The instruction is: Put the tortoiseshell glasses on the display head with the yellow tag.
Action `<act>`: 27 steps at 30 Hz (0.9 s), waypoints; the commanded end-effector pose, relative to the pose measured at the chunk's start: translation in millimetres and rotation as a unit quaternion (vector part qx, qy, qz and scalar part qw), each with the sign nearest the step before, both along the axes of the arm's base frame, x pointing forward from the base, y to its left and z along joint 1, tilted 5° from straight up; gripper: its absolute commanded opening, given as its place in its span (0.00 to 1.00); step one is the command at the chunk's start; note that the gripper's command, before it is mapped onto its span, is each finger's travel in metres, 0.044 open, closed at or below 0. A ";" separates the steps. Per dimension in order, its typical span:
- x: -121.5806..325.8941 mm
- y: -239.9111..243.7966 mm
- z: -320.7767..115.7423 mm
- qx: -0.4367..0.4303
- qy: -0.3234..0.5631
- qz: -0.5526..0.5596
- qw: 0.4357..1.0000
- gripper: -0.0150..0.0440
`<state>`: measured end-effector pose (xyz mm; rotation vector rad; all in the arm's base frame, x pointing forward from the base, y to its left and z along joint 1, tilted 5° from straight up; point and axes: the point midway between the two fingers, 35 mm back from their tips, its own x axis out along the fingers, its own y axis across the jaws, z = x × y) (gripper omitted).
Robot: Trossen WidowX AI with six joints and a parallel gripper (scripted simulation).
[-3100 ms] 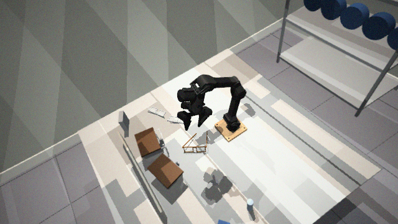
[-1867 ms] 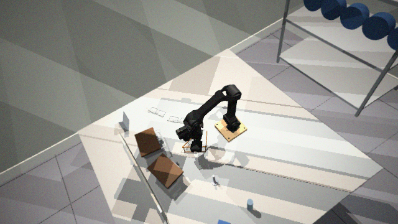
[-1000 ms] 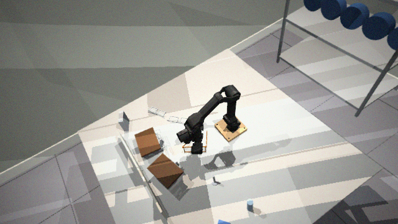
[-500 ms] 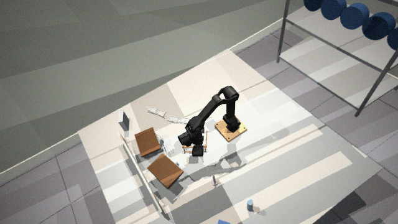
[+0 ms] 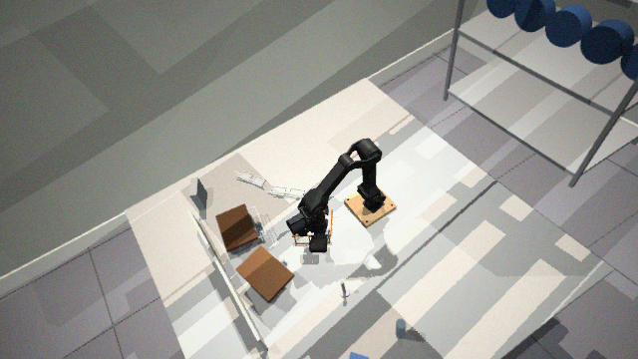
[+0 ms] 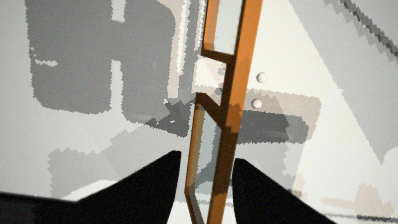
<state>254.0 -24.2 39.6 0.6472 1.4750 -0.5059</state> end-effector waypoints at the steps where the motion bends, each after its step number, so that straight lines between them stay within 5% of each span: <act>1: -2.5 -1.5 -1.7 -0.001 0.002 -0.002 1.000 0.46; 27: -2.0 -2.0 -0.9 0.000 0.001 -0.002 1.000 0.25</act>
